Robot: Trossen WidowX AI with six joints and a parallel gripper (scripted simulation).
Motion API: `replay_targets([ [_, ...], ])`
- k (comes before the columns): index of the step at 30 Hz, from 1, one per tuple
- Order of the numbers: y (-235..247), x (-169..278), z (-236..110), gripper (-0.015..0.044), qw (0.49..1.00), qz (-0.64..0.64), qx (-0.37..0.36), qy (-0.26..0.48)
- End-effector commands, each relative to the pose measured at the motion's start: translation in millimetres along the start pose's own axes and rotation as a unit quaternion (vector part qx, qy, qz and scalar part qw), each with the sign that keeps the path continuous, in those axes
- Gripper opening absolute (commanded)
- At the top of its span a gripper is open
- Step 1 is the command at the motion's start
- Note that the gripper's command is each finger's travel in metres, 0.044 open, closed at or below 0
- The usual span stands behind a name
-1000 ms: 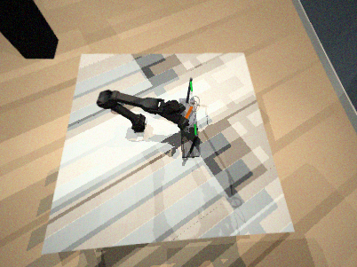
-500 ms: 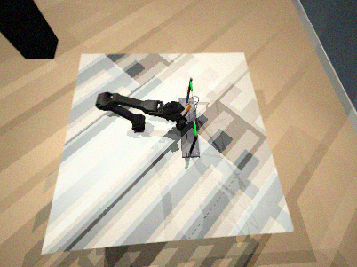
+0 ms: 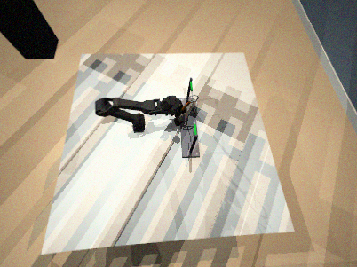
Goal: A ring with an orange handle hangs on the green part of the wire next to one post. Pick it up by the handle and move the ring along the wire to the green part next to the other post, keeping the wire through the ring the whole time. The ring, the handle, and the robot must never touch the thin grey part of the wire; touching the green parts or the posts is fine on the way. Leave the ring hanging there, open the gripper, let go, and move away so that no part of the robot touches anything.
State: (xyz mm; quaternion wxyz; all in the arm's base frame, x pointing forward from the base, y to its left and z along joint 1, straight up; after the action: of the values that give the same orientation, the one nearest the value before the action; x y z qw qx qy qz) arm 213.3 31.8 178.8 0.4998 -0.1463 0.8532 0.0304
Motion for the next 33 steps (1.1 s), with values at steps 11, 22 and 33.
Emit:
replay_targets([
  [11, 30.8, -6.1, 2.8, -0.0150, 0.998, 0.065, 0.012, -0.012],
  [22, 43.8, -9.1, 4.9, -0.0150, 0.997, 0.062, 0.035, -0.009],
  [33, 55.0, -11.6, 7.1, -0.0150, 0.997, 0.056, 0.046, -0.007],
])
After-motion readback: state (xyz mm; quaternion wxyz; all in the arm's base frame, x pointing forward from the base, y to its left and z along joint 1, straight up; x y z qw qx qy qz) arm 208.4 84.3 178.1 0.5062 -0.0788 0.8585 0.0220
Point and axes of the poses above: the point midway between the two fingers, 35 mm back from their tips, its own z axis out along the fingers, its own y axis across the jaws, x = y × z, the point moved 8 cm from there along -z, back along the fingers, and after that the axes turned 7 degrees about -z, right-handed, at the moved point
